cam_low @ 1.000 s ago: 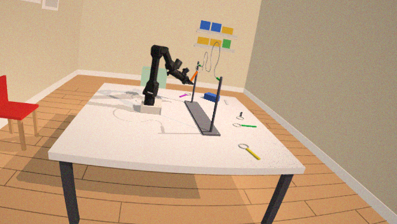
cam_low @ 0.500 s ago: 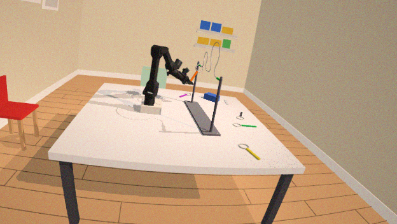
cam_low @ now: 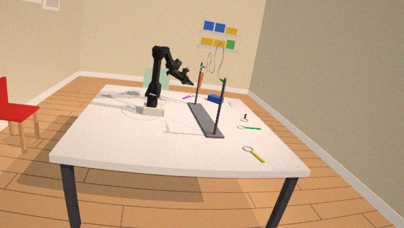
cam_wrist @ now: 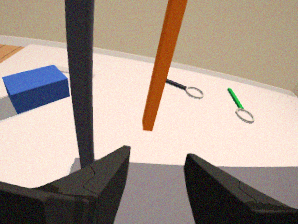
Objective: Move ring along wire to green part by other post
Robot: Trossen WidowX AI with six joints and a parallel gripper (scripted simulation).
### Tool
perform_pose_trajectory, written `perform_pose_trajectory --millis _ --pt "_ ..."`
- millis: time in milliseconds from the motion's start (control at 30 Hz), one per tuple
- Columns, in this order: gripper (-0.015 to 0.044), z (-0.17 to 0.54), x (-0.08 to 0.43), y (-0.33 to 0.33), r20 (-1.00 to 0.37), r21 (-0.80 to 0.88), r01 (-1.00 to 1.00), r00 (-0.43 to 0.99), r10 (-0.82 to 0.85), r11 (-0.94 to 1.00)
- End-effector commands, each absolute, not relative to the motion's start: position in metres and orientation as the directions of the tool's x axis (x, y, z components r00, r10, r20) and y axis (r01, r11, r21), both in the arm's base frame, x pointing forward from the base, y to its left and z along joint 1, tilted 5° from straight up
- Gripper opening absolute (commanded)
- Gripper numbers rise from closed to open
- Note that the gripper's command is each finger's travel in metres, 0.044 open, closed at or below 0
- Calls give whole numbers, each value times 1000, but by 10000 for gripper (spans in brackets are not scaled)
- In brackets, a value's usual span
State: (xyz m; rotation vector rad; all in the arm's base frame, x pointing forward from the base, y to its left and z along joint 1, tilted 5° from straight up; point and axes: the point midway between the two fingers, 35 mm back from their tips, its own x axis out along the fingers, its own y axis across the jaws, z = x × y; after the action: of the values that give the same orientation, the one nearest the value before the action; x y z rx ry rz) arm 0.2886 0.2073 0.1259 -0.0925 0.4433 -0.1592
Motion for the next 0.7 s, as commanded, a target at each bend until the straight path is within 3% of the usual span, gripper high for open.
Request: perform_pose_trajectory --millis 0,667 --pt "160 138 273 210 -409 -107 137 897 -169 985" --pt "160 140 270 210 -408 -107 137 897 -169 985"
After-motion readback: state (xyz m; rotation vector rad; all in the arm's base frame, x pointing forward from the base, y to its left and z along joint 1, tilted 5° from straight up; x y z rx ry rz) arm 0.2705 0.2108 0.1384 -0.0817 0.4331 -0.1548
